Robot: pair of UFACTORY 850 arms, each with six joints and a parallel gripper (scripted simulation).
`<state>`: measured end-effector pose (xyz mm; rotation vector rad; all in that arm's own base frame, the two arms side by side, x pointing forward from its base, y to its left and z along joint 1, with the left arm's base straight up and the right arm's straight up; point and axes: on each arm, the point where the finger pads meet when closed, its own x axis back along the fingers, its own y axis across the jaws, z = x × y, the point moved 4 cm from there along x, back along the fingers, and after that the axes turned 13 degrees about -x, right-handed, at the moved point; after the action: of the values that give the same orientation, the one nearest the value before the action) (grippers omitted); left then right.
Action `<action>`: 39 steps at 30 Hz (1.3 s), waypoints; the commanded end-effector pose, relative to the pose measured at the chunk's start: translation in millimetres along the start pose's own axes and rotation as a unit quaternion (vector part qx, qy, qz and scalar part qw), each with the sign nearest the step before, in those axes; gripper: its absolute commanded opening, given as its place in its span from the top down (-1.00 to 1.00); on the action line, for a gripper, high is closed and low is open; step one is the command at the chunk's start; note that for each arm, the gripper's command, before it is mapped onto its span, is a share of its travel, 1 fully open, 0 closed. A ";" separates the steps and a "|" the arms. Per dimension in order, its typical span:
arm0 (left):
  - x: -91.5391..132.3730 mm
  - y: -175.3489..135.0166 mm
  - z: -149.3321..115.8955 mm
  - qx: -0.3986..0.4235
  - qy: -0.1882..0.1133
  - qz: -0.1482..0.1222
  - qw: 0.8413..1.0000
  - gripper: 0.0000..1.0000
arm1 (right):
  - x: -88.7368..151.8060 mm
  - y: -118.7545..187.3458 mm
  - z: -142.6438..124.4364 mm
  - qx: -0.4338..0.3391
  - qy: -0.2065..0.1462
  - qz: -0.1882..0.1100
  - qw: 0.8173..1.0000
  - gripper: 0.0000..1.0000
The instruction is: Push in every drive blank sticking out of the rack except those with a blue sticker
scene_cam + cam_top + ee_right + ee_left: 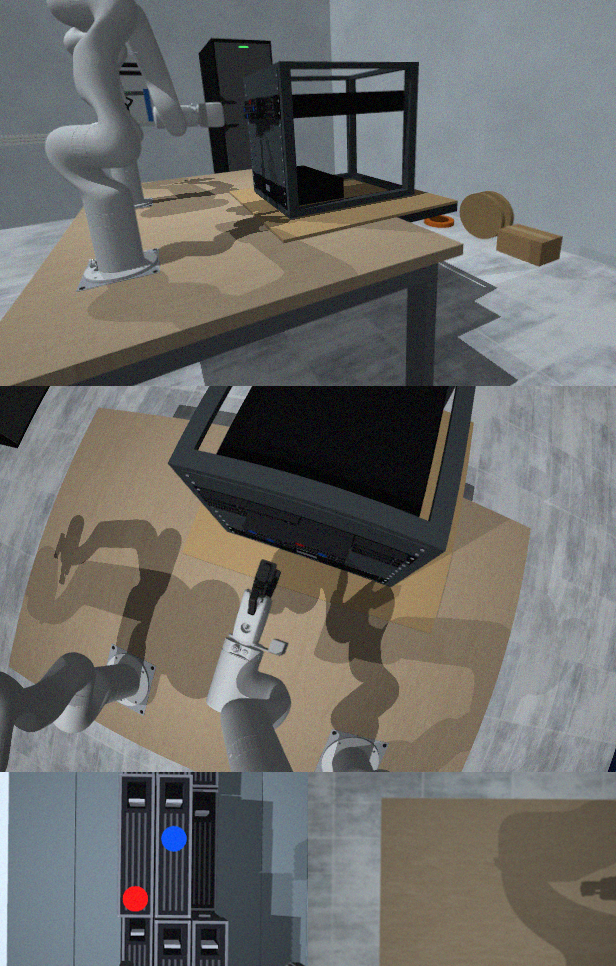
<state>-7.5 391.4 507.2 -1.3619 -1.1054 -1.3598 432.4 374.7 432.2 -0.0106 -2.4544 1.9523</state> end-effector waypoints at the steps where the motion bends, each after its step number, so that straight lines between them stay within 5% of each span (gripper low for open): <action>1: 0.9 -0.1 0.3 0.000 0.001 0.000 1.000 -1.00 | -0.5 0.3 -3.1 -0.001 0.000 0.001 1.000 -1.00; 8: 0.9 -0.1 0.3 0.000 0.001 0.000 1.000 -1.00 | -1.9 7.5 -16.8 -0.001 0.000 0.001 1.000 -1.00; 21: 0.9 -0.1 0.3 0.000 0.001 0.000 1.000 -1.00 | -8.4 41.3 -80.9 -0.001 0.000 0.001 1.000 -1.00; 39: 0.9 -0.1 0.3 0.000 0.001 0.000 1.000 -1.00 | -10.2 50.8 -98.8 -0.001 0.000 0.001 1.000 -1.00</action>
<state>-7.5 391.4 507.2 -1.3619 -1.1054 -1.3598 443.4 481.7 403.7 -0.0106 -2.4544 1.9523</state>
